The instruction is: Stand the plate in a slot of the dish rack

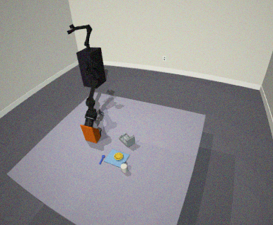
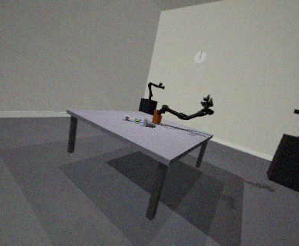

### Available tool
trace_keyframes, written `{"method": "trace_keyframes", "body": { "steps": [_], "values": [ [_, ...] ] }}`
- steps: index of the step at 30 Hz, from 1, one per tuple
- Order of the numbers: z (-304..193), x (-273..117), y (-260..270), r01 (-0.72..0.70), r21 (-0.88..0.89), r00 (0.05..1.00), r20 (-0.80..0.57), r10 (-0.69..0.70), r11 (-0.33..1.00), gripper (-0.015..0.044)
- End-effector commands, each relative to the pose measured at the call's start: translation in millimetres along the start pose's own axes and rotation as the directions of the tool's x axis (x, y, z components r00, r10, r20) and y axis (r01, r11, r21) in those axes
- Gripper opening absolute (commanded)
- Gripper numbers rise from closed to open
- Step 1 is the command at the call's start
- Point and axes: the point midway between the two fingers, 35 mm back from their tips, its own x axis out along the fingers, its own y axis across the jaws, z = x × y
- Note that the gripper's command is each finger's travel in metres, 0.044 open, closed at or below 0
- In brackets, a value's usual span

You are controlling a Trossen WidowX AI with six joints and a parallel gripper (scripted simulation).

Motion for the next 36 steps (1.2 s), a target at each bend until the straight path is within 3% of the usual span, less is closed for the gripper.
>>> {"method": "trace_keyframes", "body": {
  "steps": [1, 15, 30, 36],
  "values": [
    [-0.3, 0.7, -1.3, 0.003, -0.005, 1.000, 0.000, -0.003, 1.000, 0.0400],
    [-13.5, 38.1, -88.5, 0.179, -0.372, 0.980, -0.014, -0.198, 0.911, 0.0400],
    [-7.5, 71.1, -222.7, 0.350, -0.720, 0.888, 0.051, -0.457, 0.600, 0.0400],
    [-2.9, 74.8, -270.6, 0.400, -0.738, 0.833, 0.046, -0.551, 0.543, 0.0400]
  ]
}}
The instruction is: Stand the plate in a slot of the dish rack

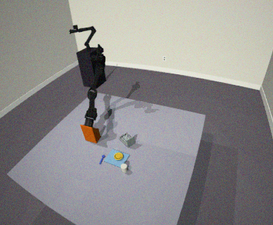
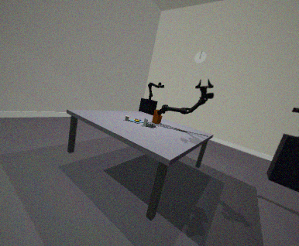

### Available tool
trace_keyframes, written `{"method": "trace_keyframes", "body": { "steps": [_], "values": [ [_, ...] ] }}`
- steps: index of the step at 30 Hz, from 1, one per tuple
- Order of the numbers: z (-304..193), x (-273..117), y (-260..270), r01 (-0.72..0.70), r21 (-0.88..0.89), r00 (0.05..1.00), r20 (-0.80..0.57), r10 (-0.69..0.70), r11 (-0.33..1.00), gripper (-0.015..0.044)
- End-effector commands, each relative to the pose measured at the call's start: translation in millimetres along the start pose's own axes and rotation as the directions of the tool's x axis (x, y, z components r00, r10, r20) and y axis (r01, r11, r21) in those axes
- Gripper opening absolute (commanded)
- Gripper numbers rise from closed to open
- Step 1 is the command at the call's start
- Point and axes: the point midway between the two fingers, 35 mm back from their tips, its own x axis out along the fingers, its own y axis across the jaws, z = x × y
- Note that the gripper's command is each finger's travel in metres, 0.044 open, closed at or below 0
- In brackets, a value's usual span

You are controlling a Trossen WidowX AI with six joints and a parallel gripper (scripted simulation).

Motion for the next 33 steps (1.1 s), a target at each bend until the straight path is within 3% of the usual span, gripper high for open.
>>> {"method": "trace_keyframes", "body": {
  "steps": [1, 14, 33],
  "values": [
    [-19.0, 21.3, -24.6, 0.061, -0.063, 0.997, -0.047, -0.064, 0.996, 0.0400],
    [-56.5, 49.7, -84.9, 0.211, -0.208, 0.956, -0.160, -0.246, 0.955, 0.0400],
    [-85.2, 95.5, -207.9, 0.359, -0.583, 0.855, -0.108, -0.508, 0.729, 0.0400]
  ]
}}
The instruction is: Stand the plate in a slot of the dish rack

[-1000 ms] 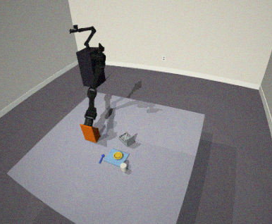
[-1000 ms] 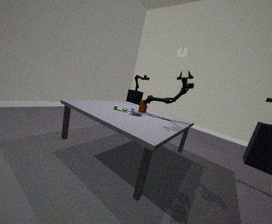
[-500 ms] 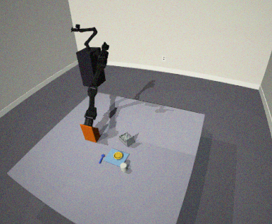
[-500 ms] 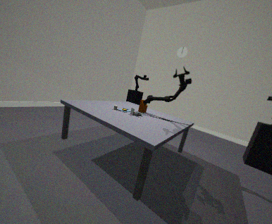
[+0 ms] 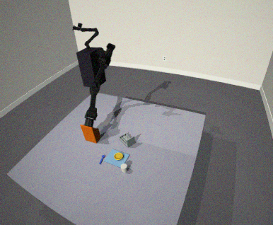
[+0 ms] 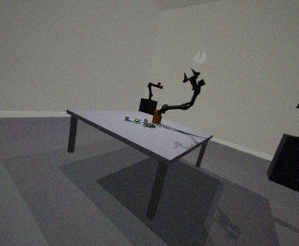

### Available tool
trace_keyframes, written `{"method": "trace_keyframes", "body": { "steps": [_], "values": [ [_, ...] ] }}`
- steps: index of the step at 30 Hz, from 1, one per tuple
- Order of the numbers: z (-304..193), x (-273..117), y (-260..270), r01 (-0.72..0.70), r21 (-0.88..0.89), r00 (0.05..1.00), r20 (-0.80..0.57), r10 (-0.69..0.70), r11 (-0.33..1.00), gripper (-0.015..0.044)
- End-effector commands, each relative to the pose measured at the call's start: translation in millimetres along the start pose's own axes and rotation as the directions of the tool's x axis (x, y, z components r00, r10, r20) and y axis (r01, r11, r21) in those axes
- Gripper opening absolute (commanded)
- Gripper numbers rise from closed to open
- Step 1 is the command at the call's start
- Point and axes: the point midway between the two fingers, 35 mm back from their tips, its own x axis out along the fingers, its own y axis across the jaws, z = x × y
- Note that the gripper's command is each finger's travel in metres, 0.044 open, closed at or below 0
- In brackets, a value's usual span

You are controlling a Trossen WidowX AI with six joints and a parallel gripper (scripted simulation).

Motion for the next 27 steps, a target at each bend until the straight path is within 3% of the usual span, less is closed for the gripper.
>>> {"method": "trace_keyframes", "body": {
  "steps": [1, 12, 27],
  "values": [
    [-16.9, 22.0, -15.7, 0.055, -0.075, 0.998, -0.037, -0.058, 0.996, 0.0400],
    [-58.7, 69.8, -59.2, 0.143, -0.317, 0.970, -0.144, -0.197, 0.937, 0.0400],
    [-135.4, 118.0, -145.7, 0.203, -0.574, 0.828, -0.331, -0.452, 0.793, 0.0400]
  ]
}}
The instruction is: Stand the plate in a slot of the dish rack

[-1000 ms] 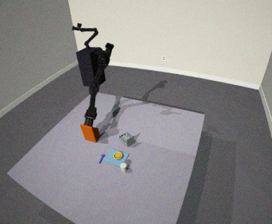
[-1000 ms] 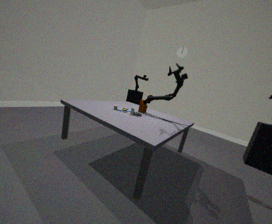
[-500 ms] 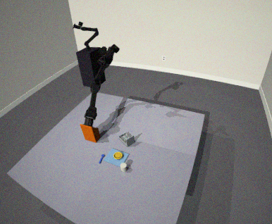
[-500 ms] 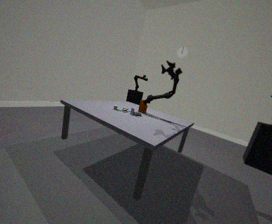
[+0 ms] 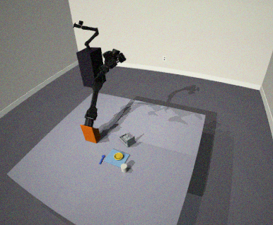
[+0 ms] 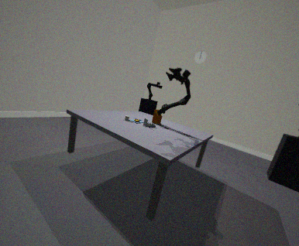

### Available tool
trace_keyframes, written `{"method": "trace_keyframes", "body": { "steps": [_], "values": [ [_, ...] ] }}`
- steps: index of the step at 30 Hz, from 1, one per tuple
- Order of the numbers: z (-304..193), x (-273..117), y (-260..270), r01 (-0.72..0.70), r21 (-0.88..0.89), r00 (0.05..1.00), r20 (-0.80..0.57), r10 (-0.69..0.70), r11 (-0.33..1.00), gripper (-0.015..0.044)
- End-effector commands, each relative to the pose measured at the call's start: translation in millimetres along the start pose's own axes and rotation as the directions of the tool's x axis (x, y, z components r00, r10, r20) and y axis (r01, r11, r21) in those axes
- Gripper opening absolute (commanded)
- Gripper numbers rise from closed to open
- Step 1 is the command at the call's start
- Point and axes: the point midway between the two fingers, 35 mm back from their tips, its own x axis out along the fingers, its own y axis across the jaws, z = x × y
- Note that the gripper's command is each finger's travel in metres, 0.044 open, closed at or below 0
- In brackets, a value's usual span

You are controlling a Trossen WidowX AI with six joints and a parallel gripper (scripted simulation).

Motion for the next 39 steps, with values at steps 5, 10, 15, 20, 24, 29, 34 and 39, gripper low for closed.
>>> {"method": "trace_keyframes", "body": {
  "steps": [5, 10, 15, 20, 24, 29, 34, 39],
  "values": [
    [-40.6, 45.6, -18.4, 0.060, -0.193, 0.982, -0.164, -0.093, 0.979, 0.0400],
    [-67.5, 69.8, -32.3, 0.064, -0.314, 0.952, -0.265, -0.152, 0.947, 0.0400],
    [-95.1, 90.8, -47.8, 0.042, -0.422, 0.908, -0.363, -0.211, 0.905, 0.0400],
    [-123.7, 108.8, -65.1, -0.006, -0.515, 0.848, -0.457, -0.269, 0.857, 0.0400],
    [-146.5, 120.6, -79.6, -0.058, -0.573, 0.791, -0.526, -0.312, 0.818, 0.0400],
    [-175.9, 132.6, -99.3, -0.143, -0.624, 0.705, -0.609, -0.364, 0.768, 0.0400],
    [-204.7, 141.0, -119.4, -0.239, -0.646, 0.607, -0.682, -0.408, 0.725, 0.0400],
    [-234.0, 146.1, -140.8, -0.346, -0.639, 0.494, -0.747, -0.445, 0.687, 0.0400]
  ]
}}
